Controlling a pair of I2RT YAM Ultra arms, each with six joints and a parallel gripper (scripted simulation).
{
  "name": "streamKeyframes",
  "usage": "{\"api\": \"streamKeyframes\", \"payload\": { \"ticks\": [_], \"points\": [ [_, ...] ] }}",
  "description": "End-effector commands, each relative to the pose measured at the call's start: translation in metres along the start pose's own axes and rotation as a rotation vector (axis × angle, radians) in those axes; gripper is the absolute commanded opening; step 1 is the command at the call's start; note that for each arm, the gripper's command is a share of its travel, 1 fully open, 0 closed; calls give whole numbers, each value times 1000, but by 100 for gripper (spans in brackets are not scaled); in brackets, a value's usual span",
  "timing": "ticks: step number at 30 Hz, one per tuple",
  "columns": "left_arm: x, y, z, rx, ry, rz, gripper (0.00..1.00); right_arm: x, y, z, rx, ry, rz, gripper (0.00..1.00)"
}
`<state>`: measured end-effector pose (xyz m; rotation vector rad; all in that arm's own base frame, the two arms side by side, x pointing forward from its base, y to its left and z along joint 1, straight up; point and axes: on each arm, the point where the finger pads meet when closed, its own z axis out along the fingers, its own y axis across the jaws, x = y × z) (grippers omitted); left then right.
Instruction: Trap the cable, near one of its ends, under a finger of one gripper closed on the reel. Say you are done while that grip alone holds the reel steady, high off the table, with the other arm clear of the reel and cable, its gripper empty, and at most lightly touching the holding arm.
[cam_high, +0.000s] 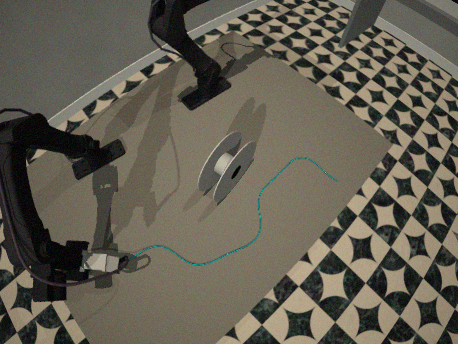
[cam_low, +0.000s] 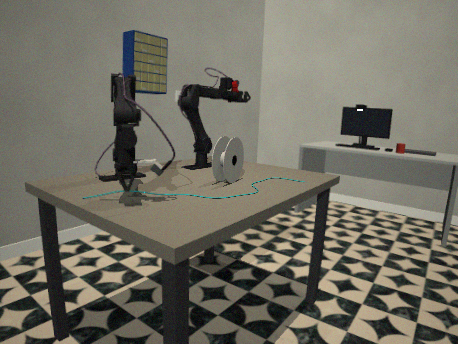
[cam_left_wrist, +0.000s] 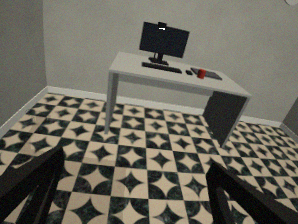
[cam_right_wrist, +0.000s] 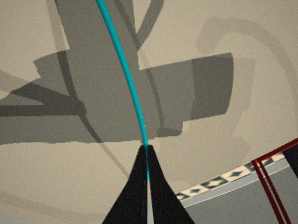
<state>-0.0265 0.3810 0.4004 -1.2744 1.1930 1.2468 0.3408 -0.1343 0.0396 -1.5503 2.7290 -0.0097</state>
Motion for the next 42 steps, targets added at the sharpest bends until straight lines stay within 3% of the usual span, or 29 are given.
{"api": "streamKeyframes", "payload": {
  "ticks": [1, 10, 42],
  "points": [
    [-6, -1, 3, -1, -24, -1, 100, -7, 0, -19, 16, -9, -6, 0],
    [-6, -1, 3, -1, -24, -1, 100, -2, 9, 4, -41, 0, 1, 0],
    [-6, -1, 3, -1, -24, -1, 100, 3, -4, -4, -7, -5, 5, 0]
  ]
}}
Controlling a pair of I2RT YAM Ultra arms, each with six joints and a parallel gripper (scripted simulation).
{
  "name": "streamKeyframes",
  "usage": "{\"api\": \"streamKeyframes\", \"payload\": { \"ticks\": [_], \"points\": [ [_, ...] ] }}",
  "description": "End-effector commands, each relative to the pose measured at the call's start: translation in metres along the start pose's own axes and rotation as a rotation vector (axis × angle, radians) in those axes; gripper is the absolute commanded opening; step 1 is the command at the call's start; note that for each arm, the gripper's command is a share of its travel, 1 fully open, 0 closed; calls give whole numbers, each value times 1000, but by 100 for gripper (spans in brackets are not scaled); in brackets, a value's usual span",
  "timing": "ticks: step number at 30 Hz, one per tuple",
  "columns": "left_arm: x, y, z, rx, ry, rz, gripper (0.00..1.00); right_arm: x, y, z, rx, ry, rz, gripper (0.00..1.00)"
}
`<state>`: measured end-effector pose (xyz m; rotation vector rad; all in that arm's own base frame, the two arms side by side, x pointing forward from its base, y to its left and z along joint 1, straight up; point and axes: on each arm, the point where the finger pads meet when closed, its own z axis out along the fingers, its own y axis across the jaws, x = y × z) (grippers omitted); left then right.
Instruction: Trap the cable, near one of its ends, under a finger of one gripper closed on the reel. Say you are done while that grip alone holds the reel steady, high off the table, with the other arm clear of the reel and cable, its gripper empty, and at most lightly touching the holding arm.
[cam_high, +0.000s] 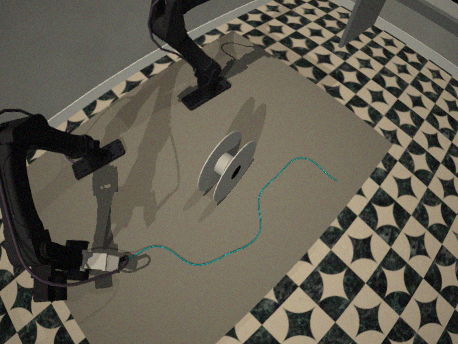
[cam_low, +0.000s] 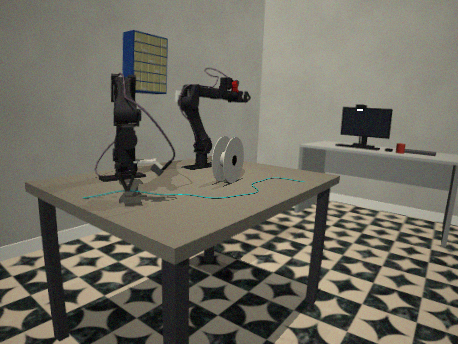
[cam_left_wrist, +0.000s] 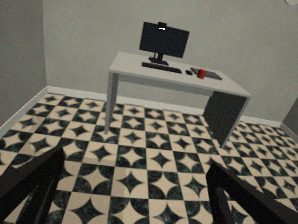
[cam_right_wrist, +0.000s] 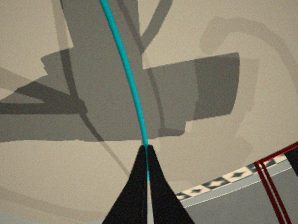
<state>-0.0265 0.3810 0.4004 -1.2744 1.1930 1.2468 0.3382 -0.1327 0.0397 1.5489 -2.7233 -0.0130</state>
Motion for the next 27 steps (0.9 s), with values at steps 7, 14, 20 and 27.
{"api": "streamKeyframes", "payload": {
  "ticks": [7, 14, 20, 27],
  "points": [
    [-6, -1, 3, -1, -24, -1, 100, 1, -7, -8, 14, -15, 22, 0],
    [-6, -1, 3, -1, -24, -1, 100, 1, -6, -13, 11, -28, 58, 0],
    [-6, -1, 3, -1, -24, -1, 100, 0, -5, -34, 13, -72, 163, 0],
    [-6, -1, 3, -1, -24, -1, 100, -1, -2, -58, -31, -154, 381, 0]
  ]
}}
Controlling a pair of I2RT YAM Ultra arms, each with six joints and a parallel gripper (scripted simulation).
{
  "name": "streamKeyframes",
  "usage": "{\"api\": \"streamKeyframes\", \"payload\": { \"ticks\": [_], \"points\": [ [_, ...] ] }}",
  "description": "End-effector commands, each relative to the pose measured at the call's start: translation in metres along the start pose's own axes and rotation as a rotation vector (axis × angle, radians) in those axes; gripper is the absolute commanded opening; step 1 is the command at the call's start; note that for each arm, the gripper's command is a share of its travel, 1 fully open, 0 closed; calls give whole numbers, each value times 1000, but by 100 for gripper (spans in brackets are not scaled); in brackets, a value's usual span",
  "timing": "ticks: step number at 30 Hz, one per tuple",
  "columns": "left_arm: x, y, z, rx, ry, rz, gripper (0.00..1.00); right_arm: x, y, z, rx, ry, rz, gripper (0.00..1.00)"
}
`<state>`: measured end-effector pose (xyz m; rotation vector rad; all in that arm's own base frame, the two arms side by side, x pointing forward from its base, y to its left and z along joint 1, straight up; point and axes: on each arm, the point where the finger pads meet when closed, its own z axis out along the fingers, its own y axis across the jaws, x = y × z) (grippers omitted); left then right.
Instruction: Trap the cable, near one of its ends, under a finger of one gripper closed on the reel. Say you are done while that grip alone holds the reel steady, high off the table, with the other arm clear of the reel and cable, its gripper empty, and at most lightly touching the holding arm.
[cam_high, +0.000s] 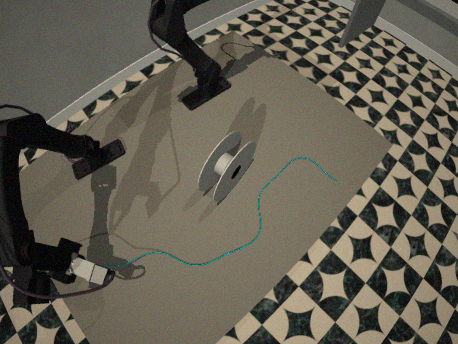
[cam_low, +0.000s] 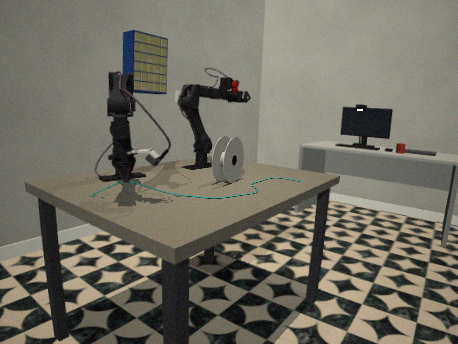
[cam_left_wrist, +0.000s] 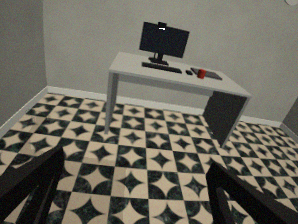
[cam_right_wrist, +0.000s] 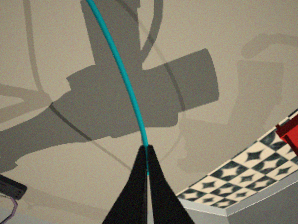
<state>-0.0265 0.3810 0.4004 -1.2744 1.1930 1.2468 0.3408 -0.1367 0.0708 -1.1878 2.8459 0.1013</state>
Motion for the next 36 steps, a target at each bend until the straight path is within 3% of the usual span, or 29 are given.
{"api": "streamKeyframes", "payload": {
  "ticks": [1, 3, 17, 19, 21, 34, 36],
  "points": [
    [-6, -1, 3, -1, -24, -1, 100, -5, 4, -26, -15, -68, 138, 0],
    [-6, -1, 3, -1, -24, -1, 100, -5, 5, -24, -35, -77, 179, 0],
    [-6, -1, 3, -1, -24, -1, 100, -13, 15, -94, -150, -311, 827, 0],
    [-6, -1, 3, -1, -24, -1, 100, -13, 15, -94, -150, -311, 827, 0],
    [-6, -1, 3, -1, -24, -1, 100, -13, 18, -92, -193, -350, 973, 0],
    [-6, -1, 3, -1, -24, -1, 100, -20, 14, -154, -295, -555, 1544, 0],
    [-6, -1, 3, -1, -24, -1, 100, -20, 14, -154, -295, -555, 1544, 0]
  ]
}}
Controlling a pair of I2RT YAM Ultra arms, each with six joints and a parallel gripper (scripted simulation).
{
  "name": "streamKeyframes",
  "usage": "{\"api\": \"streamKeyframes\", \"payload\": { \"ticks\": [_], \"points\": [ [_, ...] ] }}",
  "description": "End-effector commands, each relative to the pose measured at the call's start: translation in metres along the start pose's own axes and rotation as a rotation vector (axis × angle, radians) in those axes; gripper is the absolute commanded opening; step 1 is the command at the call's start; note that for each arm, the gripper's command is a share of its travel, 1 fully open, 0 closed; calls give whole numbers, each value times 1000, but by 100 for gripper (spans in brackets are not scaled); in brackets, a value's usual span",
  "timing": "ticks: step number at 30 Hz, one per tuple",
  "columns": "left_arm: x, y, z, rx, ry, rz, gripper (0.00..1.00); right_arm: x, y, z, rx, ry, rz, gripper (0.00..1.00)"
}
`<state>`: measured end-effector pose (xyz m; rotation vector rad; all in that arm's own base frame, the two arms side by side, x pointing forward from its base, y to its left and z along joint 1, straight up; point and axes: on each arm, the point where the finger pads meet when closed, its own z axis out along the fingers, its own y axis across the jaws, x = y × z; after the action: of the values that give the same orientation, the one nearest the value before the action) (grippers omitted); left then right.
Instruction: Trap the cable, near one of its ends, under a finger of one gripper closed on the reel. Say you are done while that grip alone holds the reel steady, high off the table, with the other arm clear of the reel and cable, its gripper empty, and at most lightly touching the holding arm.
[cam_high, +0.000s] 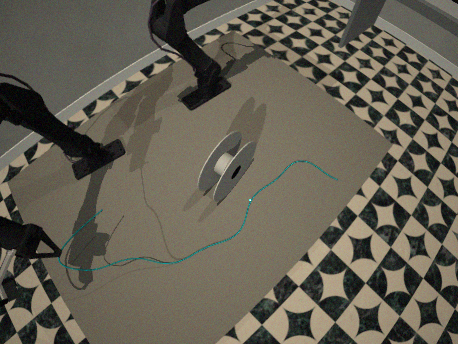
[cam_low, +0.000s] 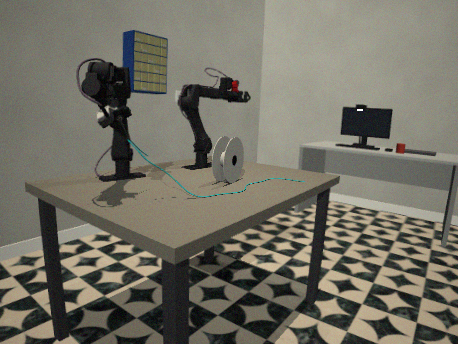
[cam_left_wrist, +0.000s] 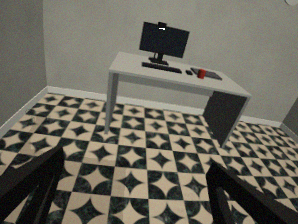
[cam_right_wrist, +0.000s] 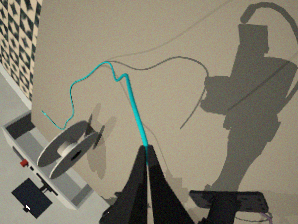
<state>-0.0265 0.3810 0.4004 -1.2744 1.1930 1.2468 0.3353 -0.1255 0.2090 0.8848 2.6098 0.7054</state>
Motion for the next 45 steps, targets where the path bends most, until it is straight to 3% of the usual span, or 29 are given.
{"api": "streamKeyframes", "payload": {
  "ticks": [1, 13, 35, 45],
  "points": [
    [-6, -1, 3, -1, -24, -1, 100, -8, 11, -13, -42, -106, 199, 0],
    [-6, -1, 3, -1, -24, -1, 100, -16, 9, -27, -84, -217, 462, 0],
    [-6, -1, 3, -1, -24, -1, 100, -12, 10, -29, -102, -240, 472, 0],
    [-6, -1, 3, -1, -24, -1, 100, -3, 20, -15, -93, -218, 476, 0]
  ]
}}
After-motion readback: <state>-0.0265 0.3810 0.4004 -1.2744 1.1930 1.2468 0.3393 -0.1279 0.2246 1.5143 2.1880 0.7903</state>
